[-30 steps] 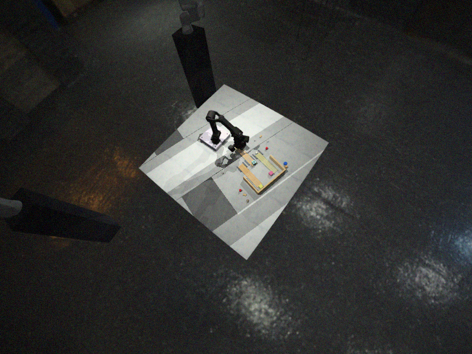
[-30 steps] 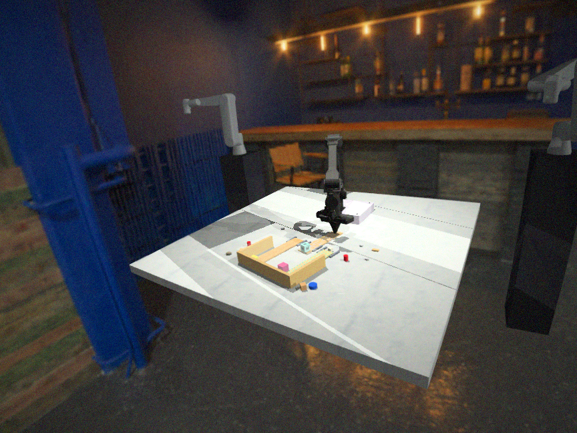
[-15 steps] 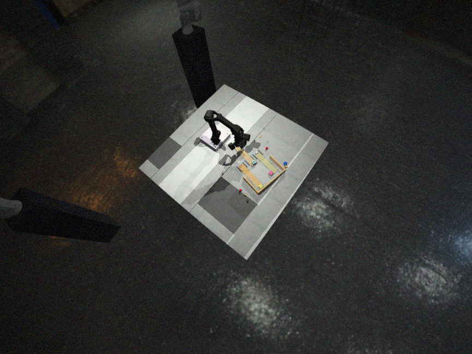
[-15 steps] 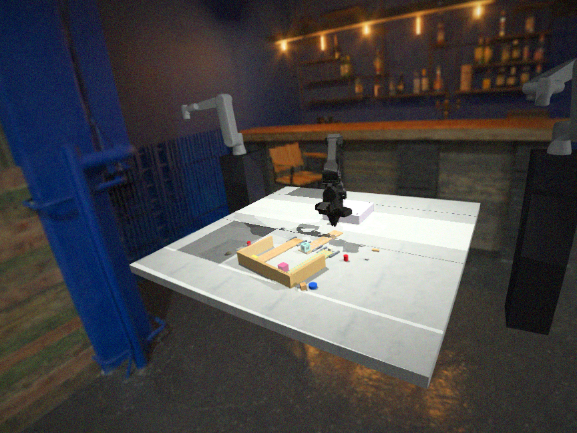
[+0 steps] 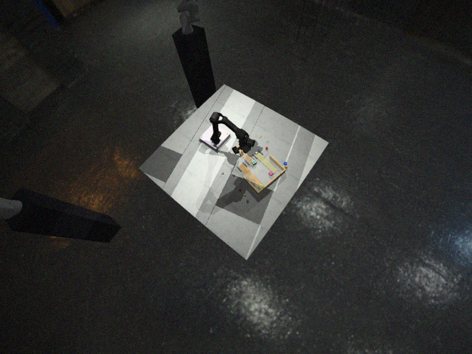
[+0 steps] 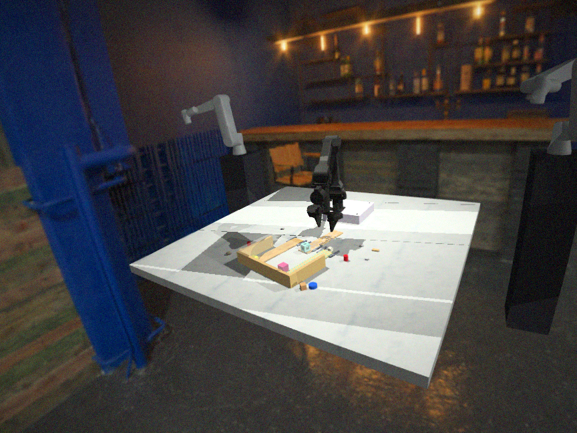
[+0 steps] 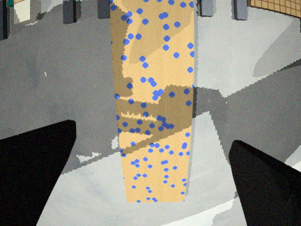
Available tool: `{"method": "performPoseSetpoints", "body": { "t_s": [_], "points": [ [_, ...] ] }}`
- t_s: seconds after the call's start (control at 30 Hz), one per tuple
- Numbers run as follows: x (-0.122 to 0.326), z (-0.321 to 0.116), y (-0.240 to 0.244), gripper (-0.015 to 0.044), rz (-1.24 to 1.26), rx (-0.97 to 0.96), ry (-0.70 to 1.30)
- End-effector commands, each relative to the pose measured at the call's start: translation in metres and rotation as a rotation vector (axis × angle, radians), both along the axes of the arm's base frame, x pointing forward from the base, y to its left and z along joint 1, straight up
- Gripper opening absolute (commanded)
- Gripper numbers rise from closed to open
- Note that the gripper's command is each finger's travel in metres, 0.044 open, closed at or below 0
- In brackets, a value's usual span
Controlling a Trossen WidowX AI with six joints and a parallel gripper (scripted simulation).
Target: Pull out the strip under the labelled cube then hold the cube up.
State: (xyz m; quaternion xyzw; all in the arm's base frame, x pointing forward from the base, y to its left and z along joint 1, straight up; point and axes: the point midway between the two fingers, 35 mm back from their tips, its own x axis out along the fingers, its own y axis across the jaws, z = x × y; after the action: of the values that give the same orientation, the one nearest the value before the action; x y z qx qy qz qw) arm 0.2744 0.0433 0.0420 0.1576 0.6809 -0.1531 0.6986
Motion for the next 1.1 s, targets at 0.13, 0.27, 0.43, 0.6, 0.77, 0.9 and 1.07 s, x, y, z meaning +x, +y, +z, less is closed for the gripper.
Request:
{"method": "performPoseSetpoints", "body": {
  "t_s": [0.13,0.27,0.43,0.6,0.77,0.9,1.07],
  "points": [
    [0.029,0.004,-0.009,0.044,0.004,0.003,-0.002],
    [0.045,0.007,-0.013,0.044,0.004,0.002,-0.003],
    [0.064,0.01,-0.019,0.044,0.004,0.002,-0.005],
    [0.083,0.013,-0.024,0.044,0.004,0.001,-0.006],
    [0.103,0.016,-0.029,0.044,0.004,0.001,-0.008],
    [0.118,0.019,-0.033,0.044,0.004,0.0,-0.009],
    [0.137,0.023,-0.037,0.044,0.004,0.0,-0.011]
  ]
}}
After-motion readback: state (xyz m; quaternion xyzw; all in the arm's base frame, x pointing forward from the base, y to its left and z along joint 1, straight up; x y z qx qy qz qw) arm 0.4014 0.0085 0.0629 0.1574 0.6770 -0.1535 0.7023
